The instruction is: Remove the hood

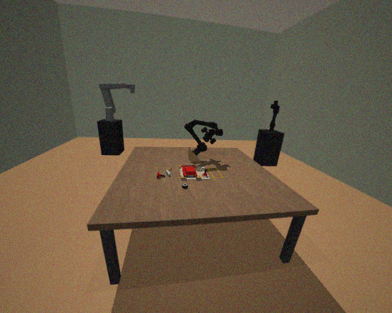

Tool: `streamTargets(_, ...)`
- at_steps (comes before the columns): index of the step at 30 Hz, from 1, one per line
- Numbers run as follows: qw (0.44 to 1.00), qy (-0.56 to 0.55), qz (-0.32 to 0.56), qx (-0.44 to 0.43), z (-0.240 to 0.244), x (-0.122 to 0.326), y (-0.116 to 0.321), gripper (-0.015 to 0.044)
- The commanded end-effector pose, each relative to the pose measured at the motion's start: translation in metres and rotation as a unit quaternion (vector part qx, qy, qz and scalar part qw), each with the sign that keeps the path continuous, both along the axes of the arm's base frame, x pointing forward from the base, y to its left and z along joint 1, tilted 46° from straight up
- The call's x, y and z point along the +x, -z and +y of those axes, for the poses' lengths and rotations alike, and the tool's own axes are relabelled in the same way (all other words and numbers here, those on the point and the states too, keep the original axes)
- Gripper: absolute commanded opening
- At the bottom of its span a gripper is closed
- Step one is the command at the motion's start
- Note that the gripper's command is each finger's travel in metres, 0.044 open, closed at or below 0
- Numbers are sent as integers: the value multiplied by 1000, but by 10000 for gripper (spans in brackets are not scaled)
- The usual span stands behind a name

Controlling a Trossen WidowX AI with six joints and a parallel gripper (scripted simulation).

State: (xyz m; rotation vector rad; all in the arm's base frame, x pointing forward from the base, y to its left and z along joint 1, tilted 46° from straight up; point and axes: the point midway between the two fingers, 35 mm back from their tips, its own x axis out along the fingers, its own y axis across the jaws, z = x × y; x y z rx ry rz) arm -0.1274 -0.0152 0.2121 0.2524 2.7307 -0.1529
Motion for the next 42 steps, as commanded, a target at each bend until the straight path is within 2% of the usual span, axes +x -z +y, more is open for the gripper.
streamTargets(1,1000,2,-1,2,1,0,-1,26)
streamTargets(10,990,73,-84,90,79,9,-23,263)
streamTargets(17,963,128,-178,155,148,51,-32,440)
streamTargets(29,913,145,-319,208,223,182,-21,440)
streamTargets(33,909,160,-344,171,224,226,4,440)
streamTargets(42,892,141,-388,185,210,305,33,440)
